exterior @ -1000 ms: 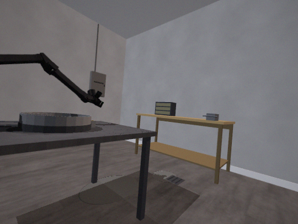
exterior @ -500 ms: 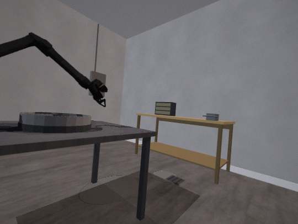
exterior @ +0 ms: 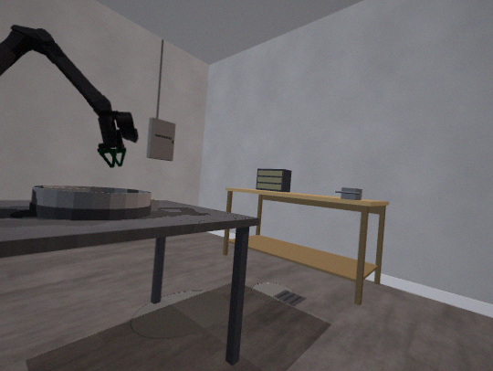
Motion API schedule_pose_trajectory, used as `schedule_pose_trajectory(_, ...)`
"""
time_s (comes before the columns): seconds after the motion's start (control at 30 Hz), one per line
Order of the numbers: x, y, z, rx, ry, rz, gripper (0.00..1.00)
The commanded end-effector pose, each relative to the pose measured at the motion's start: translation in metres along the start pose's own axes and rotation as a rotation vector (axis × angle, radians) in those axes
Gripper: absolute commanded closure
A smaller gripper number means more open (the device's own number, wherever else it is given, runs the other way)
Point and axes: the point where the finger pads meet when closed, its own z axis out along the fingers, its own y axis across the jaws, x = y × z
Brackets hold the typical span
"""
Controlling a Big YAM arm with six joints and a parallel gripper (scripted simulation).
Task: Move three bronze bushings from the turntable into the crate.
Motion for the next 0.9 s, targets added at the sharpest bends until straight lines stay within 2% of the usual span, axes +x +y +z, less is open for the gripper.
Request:
schedule_pose_trajectory(0.0, 0.052, -0.033, -0.042, 0.054, 0.066, 0.014, 0.00)
schedule_pose_trajectory(0.07, 0.083, -0.049, -0.051, 0.080, 0.117, 0.049, 0.00)
schedule_pose_trajectory(0.17, 0.115, -0.063, -0.060, 0.105, 0.172, 0.085, 0.00)
schedule_pose_trajectory(0.3, 0.135, -0.071, -0.066, 0.119, 0.207, 0.108, 0.00)
schedule_pose_trajectory(0.33, 0.139, -0.066, -0.064, 0.119, 0.219, 0.094, 0.00)
schedule_pose_trajectory(0.4, 0.139, -0.066, -0.064, 0.119, 0.219, 0.094, 0.00)
schedule_pose_trajectory(0.43, 0.119, -0.059, -0.066, 0.112, 0.183, 0.070, 0.00)
schedule_pose_trajectory(0.8, 0.122, -0.061, -0.066, 0.114, 0.188, 0.078, 0.00)
schedule_pose_trajectory(0.83, 0.122, -0.061, -0.066, 0.114, 0.188, 0.078, 0.89)
schedule_pose_trajectory(0.87, 0.122, -0.061, -0.066, 0.114, 0.188, 0.079, 0.89)
